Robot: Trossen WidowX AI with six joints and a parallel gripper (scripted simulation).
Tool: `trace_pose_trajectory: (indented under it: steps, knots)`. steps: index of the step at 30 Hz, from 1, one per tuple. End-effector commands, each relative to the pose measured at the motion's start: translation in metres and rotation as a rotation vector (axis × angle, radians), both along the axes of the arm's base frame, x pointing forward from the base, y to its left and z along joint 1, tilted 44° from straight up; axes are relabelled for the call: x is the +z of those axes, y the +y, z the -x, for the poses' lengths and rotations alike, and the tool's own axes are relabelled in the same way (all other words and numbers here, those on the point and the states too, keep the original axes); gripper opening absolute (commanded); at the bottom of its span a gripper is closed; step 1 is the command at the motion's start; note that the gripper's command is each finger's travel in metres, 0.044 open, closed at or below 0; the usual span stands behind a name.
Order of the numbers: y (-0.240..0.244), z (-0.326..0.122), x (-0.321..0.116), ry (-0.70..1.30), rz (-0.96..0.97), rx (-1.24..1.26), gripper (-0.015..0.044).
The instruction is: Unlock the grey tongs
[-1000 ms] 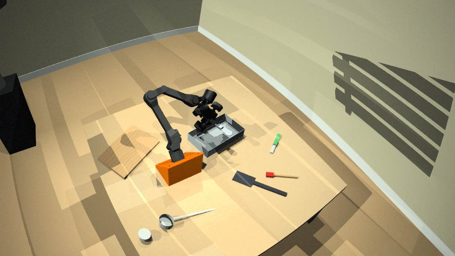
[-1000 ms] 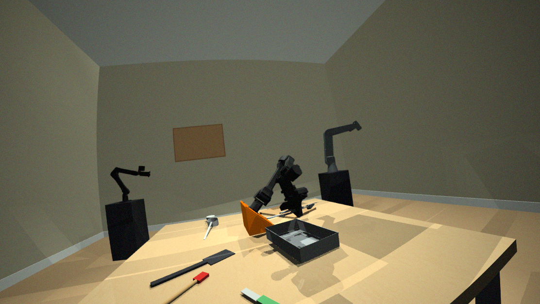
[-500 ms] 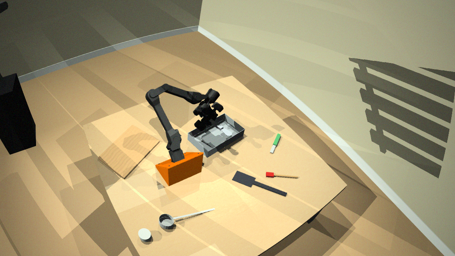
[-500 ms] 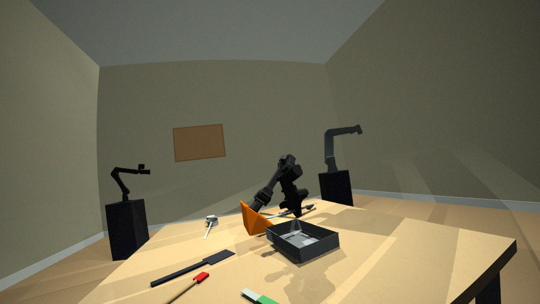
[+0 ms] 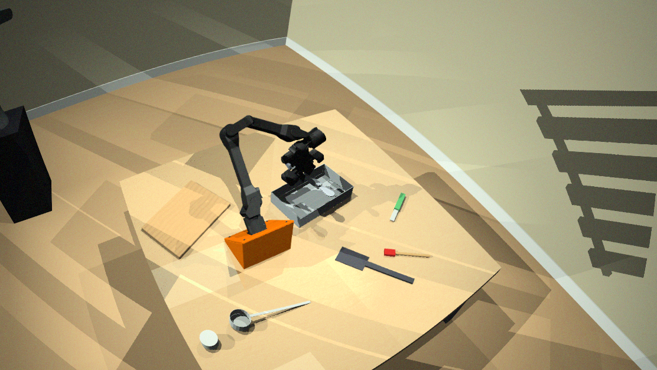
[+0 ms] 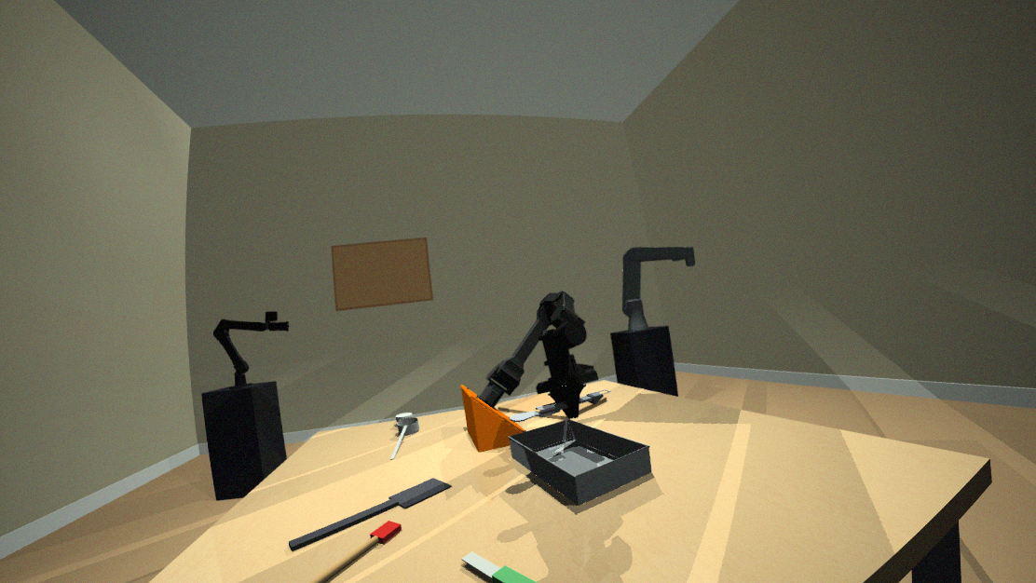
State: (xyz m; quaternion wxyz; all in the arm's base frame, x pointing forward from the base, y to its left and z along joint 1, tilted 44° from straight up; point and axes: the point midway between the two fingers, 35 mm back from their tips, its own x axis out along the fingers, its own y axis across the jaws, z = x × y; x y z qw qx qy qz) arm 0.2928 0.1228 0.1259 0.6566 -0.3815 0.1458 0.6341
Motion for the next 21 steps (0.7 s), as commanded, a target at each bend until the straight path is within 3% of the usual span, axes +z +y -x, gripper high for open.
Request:
trace_pose_trajectory:
  steps: [1, 21]
  knots:
    - [-0.0002, -0.0003, 0.0011, 0.031, 0.02, 0.039, -0.015]
    - [0.0014, 0.0057, 0.0066, 0.146, 0.045, 0.163, -0.015]
